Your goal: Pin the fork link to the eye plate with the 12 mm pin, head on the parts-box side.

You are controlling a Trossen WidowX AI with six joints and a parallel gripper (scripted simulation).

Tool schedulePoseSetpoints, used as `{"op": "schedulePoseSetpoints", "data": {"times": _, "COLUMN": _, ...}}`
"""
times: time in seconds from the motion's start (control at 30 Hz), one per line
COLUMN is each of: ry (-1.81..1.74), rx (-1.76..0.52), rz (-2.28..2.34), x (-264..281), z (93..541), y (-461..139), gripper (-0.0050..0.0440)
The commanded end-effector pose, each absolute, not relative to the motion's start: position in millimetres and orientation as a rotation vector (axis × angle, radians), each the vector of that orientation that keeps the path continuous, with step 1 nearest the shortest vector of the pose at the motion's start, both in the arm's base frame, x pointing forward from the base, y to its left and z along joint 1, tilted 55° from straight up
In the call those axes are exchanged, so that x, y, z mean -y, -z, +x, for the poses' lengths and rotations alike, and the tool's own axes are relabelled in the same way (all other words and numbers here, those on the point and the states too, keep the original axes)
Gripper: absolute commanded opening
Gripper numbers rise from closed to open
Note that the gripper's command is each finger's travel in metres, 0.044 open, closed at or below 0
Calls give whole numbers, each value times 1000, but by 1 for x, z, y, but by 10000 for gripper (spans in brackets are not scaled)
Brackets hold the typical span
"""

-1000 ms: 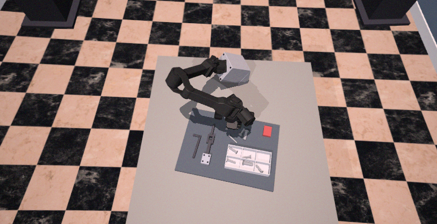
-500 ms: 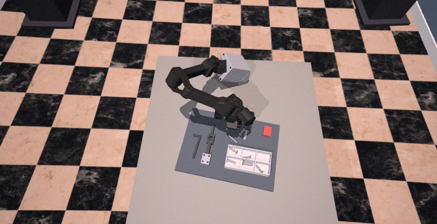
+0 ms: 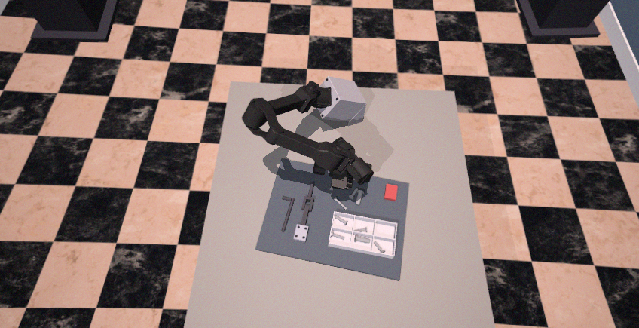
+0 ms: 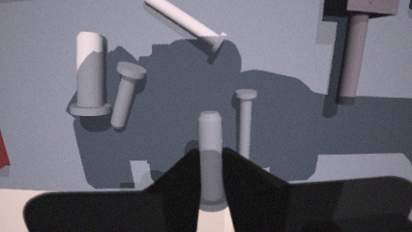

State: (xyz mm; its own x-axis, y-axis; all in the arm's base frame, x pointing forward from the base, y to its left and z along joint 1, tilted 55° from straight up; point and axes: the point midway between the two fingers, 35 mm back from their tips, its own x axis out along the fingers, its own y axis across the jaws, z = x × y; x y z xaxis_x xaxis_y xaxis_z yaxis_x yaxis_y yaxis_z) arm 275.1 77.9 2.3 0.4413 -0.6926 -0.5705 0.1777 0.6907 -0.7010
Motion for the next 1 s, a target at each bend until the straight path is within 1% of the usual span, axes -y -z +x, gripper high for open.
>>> {"op": "schedulePoseSetpoints", "data": {"times": 0.0, "ry": 576, "rx": -955, "rz": -582, "x": -84, "z": 279, "y": -8, "gripper": -50}}
{"op": "schedulePoseSetpoints", "data": {"times": 0.6, "ry": 602, "rx": -936, "rz": -535, "x": -82, "z": 283, "y": -12, "gripper": -50}}
{"op": "schedulePoseSetpoints", "data": {"times": 0.77, "ry": 736, "rx": -817, "rz": -255, "x": -77, "z": 300, "y": -29, "gripper": -50}}
{"op": "schedulePoseSetpoints", "data": {"times": 0.97, "ry": 880, "rx": -661, "rz": 92, "x": -71, "z": 333, "y": -57, "gripper": -50}}
